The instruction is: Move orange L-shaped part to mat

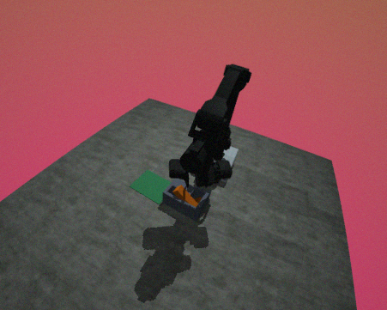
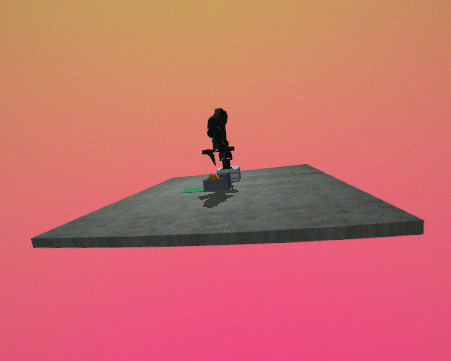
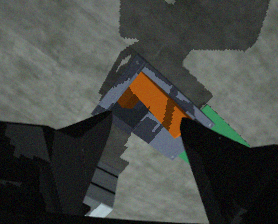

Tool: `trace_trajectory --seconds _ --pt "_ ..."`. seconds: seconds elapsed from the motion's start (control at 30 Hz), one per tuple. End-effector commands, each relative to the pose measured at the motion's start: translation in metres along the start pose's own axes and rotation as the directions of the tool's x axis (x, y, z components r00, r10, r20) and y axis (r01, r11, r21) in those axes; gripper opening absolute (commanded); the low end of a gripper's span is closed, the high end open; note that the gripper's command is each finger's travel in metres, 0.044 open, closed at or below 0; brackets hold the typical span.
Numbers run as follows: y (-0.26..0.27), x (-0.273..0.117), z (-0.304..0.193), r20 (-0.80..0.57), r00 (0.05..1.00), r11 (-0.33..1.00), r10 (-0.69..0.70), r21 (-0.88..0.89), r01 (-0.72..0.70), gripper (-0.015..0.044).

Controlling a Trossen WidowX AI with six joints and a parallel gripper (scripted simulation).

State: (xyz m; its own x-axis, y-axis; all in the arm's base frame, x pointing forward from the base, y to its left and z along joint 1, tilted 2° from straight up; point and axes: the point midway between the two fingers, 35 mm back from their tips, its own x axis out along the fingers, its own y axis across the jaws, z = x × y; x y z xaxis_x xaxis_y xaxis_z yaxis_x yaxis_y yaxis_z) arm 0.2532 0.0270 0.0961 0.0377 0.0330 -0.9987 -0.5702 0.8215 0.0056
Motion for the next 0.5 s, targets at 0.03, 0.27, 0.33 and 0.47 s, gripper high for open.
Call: trace_trajectory --seconds 0.03,0.27,0.33,0.47 --pt "-0.027 -0.001 -0.016 -0.012 1.0 0.82 0.0 -0.572 -0.007 0.028" --pt "-0.042 -0.002 -0.027 -0.016 1.0 0.57 0.0 -0.821 -0.013 0.028" --pt "-0.042 -0.002 -0.027 -0.016 1.0 0.57 0.0 -0.821 -0.013 0.028" --pt "-0.042 -0.002 -0.027 -0.016 1.0 0.57 0.0 -0.821 -0.013 0.028"
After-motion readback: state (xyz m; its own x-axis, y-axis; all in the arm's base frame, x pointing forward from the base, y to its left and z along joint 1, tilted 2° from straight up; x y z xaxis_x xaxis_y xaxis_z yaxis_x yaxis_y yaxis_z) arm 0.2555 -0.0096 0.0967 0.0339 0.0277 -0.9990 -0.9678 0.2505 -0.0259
